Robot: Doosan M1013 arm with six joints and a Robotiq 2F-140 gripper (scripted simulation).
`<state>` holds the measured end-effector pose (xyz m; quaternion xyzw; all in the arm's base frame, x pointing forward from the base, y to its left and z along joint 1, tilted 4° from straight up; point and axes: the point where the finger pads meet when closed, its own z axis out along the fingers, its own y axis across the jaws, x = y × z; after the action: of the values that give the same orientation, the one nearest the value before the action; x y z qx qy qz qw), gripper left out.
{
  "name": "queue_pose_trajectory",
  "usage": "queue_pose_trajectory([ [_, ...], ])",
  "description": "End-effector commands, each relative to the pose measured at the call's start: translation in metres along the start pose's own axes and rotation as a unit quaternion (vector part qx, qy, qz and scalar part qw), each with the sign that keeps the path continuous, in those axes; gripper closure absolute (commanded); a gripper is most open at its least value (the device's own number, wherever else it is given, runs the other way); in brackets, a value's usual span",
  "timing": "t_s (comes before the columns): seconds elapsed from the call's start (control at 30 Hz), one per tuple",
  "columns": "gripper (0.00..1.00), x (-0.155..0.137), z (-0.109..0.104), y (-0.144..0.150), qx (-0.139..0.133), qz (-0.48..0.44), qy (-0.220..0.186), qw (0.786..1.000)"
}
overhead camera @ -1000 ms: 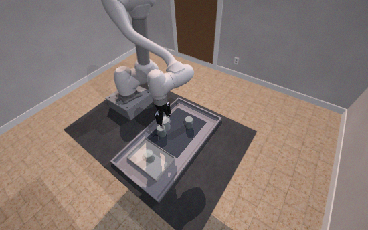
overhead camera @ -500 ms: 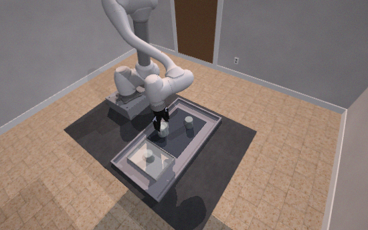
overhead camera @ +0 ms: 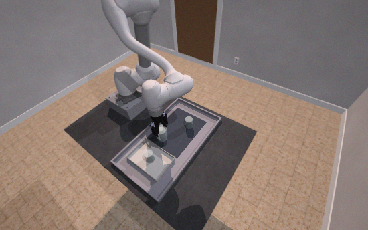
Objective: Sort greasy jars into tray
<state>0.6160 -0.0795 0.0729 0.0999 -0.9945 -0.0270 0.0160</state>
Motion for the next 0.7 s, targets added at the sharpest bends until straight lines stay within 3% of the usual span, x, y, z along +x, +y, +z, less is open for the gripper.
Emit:
queue_pose_trajectory([
  [0.0,1.0,-0.004,0.0,-0.008,0.0,0.0,0.0,1.0],
  [0.67,1.0,-0.027,0.0,-0.056,0.0,0.0,0.0,1.0],
])
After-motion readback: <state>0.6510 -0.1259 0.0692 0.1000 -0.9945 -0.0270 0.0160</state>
